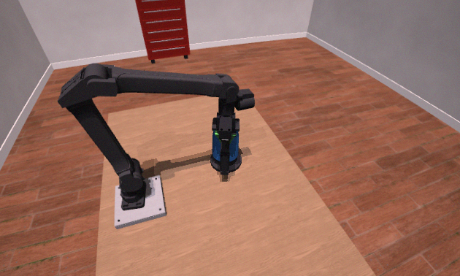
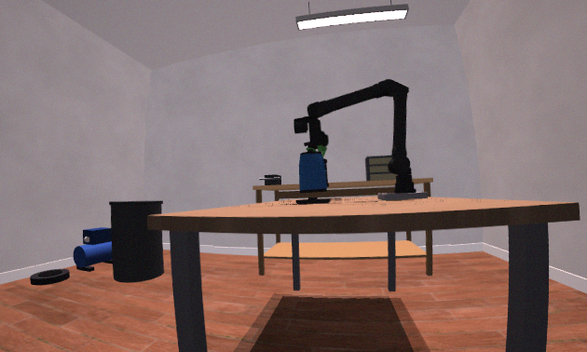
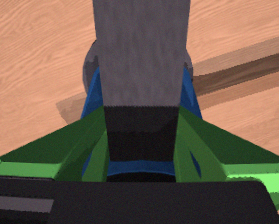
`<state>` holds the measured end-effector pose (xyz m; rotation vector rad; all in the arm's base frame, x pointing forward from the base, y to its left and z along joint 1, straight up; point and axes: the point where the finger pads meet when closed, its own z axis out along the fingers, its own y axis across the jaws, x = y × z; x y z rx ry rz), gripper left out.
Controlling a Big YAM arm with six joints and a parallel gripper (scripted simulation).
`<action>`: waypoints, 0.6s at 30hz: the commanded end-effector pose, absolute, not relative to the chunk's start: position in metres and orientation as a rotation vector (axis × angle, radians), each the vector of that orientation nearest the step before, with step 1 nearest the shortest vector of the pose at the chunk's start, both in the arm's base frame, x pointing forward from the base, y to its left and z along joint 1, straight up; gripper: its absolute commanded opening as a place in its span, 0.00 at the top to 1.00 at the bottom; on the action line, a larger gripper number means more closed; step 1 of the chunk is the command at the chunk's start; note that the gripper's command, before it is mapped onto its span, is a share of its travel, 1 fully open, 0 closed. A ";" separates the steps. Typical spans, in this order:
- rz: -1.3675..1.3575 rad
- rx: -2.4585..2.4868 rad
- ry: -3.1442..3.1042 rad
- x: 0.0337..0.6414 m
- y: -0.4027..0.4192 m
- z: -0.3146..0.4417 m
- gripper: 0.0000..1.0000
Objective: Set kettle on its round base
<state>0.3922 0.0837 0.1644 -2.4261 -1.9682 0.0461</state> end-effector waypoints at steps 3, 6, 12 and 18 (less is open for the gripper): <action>-0.131 -2.475 -1.993 0.418 0.086 0.206 1.00; -0.131 -2.475 -1.993 0.418 0.086 0.206 1.00; -0.131 -2.475 -1.993 0.418 0.085 0.206 1.00; -0.131 -2.470 -1.999 0.420 0.085 0.205 1.00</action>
